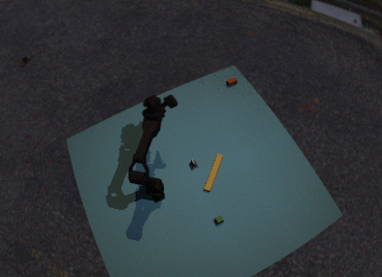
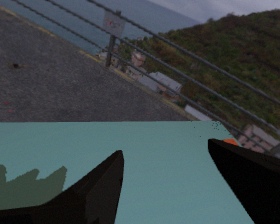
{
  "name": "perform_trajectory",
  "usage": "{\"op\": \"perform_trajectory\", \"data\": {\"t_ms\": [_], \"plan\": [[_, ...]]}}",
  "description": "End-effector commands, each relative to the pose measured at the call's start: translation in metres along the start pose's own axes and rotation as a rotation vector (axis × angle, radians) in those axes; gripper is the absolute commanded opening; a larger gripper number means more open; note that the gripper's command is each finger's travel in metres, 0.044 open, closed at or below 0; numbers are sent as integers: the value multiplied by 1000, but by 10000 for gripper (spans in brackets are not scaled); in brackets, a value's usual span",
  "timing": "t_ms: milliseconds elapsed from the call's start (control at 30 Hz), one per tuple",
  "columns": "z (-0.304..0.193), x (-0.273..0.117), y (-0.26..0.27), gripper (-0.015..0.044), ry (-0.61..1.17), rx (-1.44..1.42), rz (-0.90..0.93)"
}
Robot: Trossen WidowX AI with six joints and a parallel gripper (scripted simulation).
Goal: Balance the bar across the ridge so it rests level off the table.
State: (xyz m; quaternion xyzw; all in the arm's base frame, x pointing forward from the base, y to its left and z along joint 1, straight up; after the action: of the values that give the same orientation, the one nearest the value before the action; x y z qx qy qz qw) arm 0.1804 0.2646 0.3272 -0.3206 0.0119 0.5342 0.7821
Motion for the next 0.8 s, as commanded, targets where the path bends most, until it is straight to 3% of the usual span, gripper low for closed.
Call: {"op": "perform_trajectory", "data": {"t_ms": [0, 767], "plan": [[-18, 6, -15, 315, 99, 18, -17], [-131, 3, -83, 315, 613, 223, -35]]}}
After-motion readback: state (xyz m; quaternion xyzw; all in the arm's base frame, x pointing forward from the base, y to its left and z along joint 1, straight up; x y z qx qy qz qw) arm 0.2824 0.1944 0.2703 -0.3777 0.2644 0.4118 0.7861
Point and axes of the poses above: the point midway between the two fingers, 35 mm back from their tips, its own x axis out along the fingers, its own y axis across the jaws, z = x × y, the point moved 8 cm from there along -x, back along the fingers, and after that the axes turned 3 degrees about -x, right-handed, at the moved point
